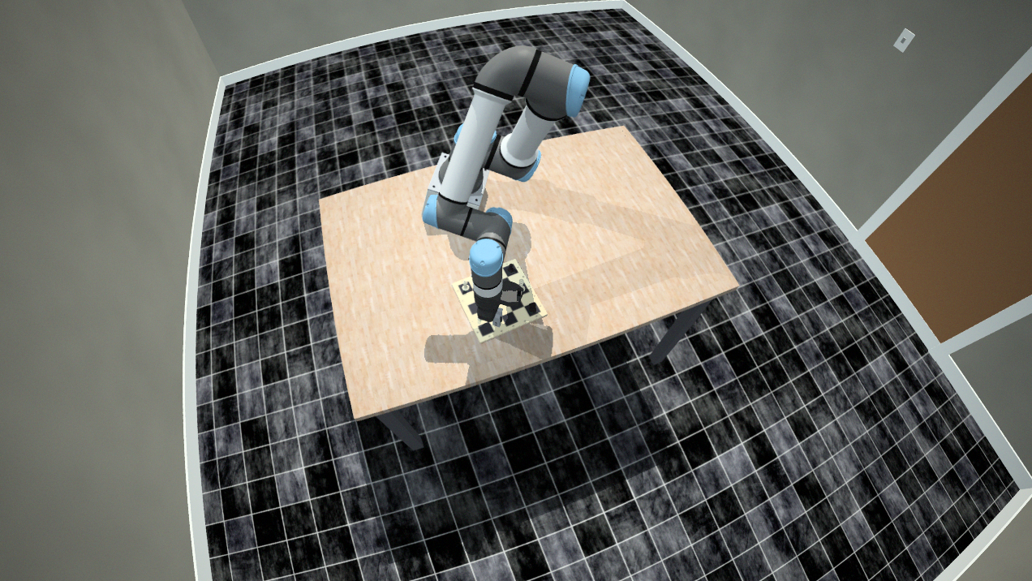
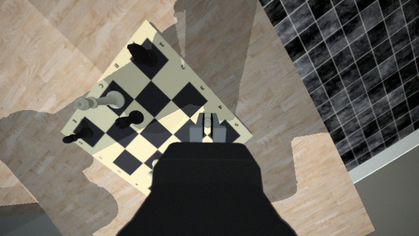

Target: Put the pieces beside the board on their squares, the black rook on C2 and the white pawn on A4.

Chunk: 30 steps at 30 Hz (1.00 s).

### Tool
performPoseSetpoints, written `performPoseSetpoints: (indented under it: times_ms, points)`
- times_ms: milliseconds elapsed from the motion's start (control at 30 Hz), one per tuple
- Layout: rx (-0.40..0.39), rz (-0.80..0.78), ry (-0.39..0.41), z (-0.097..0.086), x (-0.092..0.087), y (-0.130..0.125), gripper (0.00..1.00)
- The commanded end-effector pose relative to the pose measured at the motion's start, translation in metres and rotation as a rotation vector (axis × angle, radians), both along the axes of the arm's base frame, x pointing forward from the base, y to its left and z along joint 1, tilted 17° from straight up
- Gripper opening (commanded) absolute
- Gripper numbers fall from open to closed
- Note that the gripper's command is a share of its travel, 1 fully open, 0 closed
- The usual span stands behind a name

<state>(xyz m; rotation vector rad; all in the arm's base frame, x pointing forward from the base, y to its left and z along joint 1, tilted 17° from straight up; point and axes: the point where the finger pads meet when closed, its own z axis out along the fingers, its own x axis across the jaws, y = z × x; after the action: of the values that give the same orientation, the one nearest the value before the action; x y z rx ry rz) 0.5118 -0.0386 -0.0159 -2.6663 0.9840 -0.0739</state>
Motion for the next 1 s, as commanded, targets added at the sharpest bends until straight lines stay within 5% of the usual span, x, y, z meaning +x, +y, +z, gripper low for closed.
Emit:
performPoseSetpoints:
  times_ms: [0, 433, 467, 533, 567, 633, 667, 733, 767, 833, 867, 967]
  points:
    - [-0.001, 0.000, -0.001, 0.0005, 0.0004, -0.0003, 0.00]
    - [-0.001, 0.000, -0.001, 0.0005, 0.0004, -0.0003, 0.00]
    - [-0.001, 0.000, -0.001, 0.0005, 0.0004, -0.0003, 0.14]
    - [-0.001, 0.000, -0.001, 0.0005, 0.0004, -0.0003, 0.14]
    - [-0.001, 0.000, -0.001, 0.0005, 0.0004, -0.0003, 0.27]
    - [-0.001, 0.000, -0.001, 0.0005, 0.0004, -0.0003, 0.27]
    - [-0.001, 0.000, -0.001, 0.0005, 0.0004, -0.0003, 0.41]
    - [-0.001, 0.000, -0.001, 0.0005, 0.0004, -0.0003, 0.41]
    - [-0.001, 0.000, -0.001, 0.0005, 0.0004, -0.0003, 0.54]
    - [-0.001, 0.000, -0.001, 0.0005, 0.0004, -0.0003, 0.54]
    - [-0.001, 0.000, -0.001, 0.0005, 0.0004, -0.0003, 0.68]
    - [-0.001, 0.000, -0.001, 0.0005, 0.0004, -0.0003, 0.68]
